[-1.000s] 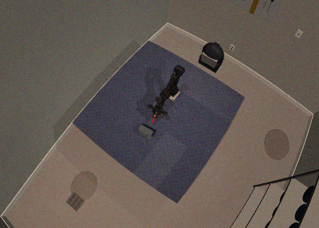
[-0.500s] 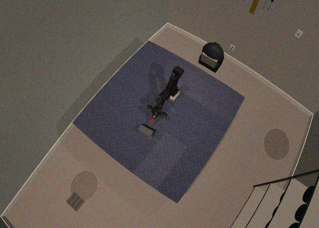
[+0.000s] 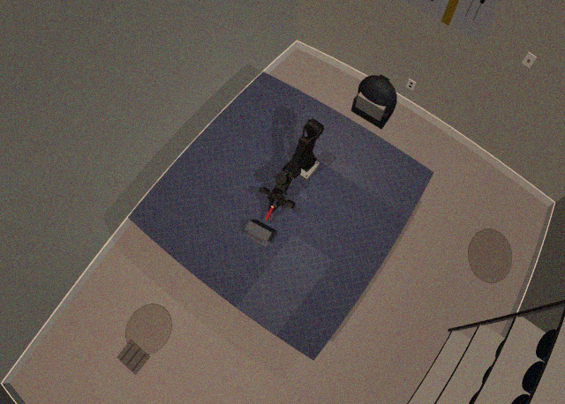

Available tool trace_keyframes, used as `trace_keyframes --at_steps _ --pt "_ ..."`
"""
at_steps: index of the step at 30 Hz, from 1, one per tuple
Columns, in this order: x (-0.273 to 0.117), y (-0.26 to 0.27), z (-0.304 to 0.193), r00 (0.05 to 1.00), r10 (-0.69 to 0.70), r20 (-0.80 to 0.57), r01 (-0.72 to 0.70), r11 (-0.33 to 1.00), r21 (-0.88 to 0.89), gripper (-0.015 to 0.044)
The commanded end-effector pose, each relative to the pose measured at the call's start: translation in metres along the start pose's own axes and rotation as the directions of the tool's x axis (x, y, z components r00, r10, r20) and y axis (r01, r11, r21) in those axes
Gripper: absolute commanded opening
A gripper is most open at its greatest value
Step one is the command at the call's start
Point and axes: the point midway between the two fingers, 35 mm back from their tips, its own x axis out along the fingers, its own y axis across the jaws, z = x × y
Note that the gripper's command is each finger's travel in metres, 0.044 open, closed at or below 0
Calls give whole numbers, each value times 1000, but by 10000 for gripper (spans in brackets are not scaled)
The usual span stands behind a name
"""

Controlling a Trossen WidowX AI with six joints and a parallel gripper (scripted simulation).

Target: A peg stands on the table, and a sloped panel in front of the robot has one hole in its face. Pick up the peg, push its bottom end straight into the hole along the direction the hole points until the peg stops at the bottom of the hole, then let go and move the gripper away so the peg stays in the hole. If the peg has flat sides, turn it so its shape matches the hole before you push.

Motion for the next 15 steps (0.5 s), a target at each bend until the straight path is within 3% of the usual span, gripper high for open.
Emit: trace_keyframes --at_steps 1,15 --pt "2 -1 -2 1000 -5 4 5 1000 20 0" --pt "15 -1 -3 1000 -6 15 6 999 38 0"
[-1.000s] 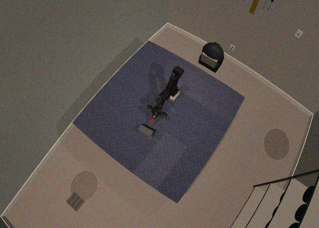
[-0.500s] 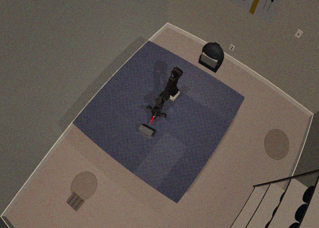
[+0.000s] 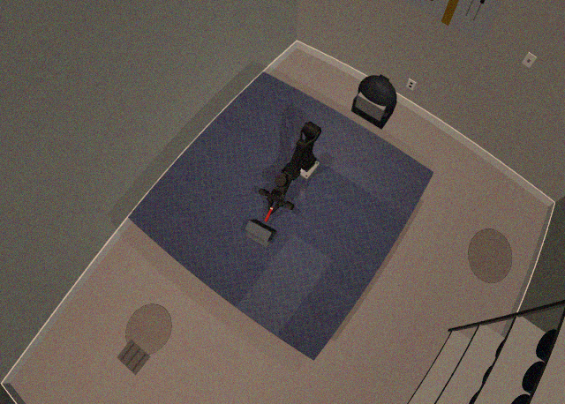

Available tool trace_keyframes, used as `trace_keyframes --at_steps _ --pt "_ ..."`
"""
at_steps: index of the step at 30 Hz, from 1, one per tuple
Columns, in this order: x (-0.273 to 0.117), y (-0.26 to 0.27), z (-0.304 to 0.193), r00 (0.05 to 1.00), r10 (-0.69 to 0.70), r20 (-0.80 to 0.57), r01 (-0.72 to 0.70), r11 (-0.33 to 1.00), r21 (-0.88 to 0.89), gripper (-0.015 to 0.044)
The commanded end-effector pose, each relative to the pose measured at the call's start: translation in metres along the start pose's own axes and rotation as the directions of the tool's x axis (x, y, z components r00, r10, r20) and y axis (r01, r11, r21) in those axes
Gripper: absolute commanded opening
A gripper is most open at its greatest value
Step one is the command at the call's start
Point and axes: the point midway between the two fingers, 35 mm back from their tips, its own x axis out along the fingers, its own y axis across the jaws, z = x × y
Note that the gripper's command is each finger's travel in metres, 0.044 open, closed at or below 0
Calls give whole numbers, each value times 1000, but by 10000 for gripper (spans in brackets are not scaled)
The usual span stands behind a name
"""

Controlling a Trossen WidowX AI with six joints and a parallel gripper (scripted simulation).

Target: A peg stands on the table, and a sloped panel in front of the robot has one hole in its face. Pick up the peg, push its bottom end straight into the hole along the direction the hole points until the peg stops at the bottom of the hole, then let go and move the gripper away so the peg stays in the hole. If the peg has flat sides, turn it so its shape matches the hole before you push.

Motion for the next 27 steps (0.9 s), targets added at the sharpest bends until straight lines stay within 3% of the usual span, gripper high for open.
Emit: trace_keyframes --at_steps 1,27 --pt "7 0 0 1000 -3 3 3 1000 7 0" --pt "13 0 -1 1000 0 2 0 1000 3 0"
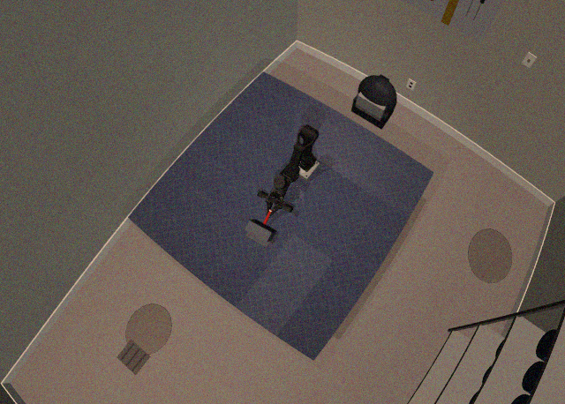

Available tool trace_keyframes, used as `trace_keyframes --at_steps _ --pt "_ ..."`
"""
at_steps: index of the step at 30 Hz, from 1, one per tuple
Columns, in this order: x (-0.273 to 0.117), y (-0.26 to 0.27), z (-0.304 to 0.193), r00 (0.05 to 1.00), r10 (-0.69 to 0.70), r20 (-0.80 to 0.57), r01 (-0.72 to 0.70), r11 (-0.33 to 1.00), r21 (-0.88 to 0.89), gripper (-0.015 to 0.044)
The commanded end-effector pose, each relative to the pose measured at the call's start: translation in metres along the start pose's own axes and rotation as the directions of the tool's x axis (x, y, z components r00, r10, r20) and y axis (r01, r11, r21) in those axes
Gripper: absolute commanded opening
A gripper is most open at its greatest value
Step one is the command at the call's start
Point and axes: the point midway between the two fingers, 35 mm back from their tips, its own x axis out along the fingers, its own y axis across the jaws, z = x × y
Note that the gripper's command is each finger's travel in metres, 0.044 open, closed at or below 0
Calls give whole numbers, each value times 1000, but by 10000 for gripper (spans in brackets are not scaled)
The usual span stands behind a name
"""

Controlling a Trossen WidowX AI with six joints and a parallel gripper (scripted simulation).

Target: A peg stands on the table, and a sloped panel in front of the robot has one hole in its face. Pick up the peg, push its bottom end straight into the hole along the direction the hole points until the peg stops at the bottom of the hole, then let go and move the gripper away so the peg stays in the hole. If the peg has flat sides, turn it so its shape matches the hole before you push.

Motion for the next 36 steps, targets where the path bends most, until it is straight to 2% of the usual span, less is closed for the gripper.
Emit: trace_keyframes --at_steps 1,36 --pt "0 0 0 1000 0 -1 0 1000 0 0" --pt "19 -1 0 1000 0 0 0 1000 0 0"
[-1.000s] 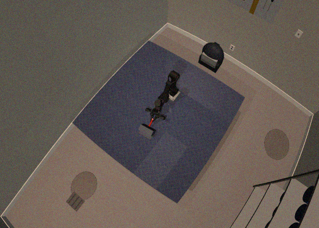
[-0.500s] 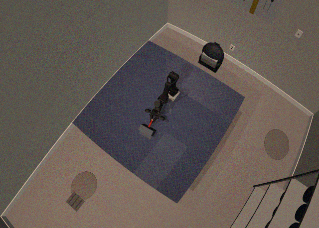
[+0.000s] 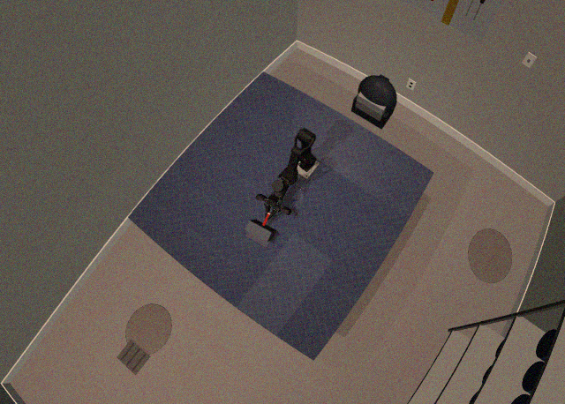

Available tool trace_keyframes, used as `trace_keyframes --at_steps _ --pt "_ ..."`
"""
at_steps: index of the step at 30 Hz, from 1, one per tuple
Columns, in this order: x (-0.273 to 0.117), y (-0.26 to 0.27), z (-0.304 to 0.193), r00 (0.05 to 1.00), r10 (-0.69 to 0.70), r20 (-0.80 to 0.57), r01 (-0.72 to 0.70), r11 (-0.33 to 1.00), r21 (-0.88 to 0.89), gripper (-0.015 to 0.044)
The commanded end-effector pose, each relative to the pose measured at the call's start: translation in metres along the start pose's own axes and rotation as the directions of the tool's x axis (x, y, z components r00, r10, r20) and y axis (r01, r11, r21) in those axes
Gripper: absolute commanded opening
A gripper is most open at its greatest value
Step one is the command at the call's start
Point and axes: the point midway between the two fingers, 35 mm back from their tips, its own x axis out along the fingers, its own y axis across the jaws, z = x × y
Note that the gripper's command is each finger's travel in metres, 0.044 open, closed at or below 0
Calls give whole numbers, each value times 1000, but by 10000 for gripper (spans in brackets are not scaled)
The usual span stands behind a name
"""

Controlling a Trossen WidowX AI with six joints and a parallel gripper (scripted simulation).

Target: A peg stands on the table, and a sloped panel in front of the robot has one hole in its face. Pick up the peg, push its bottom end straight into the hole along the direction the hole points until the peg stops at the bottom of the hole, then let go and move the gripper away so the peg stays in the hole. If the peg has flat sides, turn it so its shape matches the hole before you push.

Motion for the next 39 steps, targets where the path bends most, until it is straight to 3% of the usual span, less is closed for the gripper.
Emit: trace_keyframes --at_steps 1,39 --pt "3 -1 0 1000 -3 1 3 1000 2 0" --pt "20 -1 1 1000 -3 3 3 1000 2 0"
